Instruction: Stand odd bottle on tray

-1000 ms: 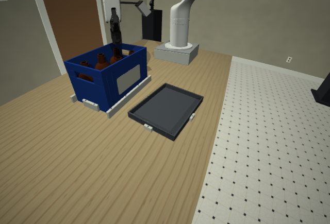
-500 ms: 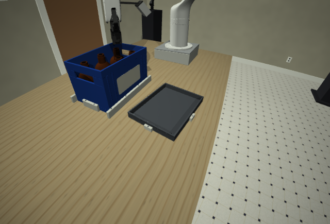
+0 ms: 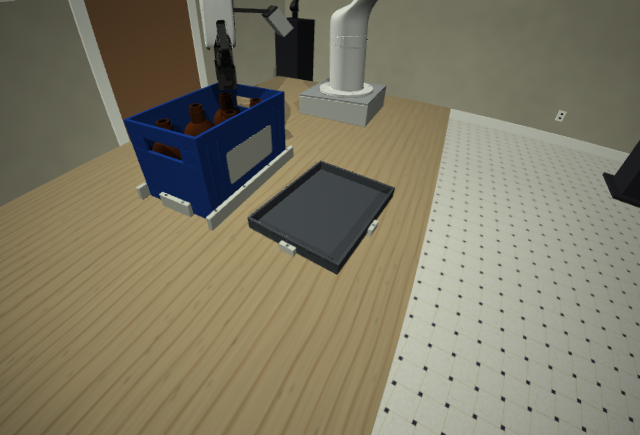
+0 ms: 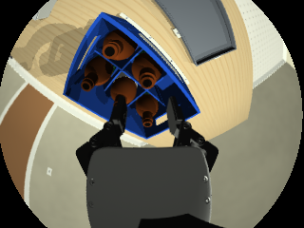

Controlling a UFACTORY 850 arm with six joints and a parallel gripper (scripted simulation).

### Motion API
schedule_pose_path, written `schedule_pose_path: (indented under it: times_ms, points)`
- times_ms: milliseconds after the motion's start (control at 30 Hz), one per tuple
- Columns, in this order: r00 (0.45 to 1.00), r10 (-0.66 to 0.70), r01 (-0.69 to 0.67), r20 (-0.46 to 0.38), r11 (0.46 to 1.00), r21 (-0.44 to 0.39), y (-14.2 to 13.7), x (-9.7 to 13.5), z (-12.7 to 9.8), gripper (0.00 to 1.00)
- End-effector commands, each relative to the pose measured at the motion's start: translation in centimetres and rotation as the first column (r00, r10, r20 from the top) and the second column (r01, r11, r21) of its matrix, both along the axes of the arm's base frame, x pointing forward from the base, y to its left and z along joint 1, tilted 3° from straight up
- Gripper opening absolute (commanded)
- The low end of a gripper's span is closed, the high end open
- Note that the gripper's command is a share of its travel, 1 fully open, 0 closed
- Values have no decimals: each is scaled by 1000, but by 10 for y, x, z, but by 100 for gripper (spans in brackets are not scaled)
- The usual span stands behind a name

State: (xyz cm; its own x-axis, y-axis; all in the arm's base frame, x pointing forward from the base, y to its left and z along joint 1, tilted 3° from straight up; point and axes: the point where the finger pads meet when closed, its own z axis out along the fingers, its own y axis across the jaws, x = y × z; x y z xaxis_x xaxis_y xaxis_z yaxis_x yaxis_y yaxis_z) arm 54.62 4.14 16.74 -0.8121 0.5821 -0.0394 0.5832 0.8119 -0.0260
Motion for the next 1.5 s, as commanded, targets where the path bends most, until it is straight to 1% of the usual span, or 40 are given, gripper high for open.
schedule_pose_path:
  times_ms: [0,833,1467]
  points:
    - [1000,0,0,2,1000,0,0,1,-4,65]
    - [1000,0,0,2,1000,0,-1,2,-31,65]
    - [1000,0,0,2,1000,0,-1,2,-35,65]
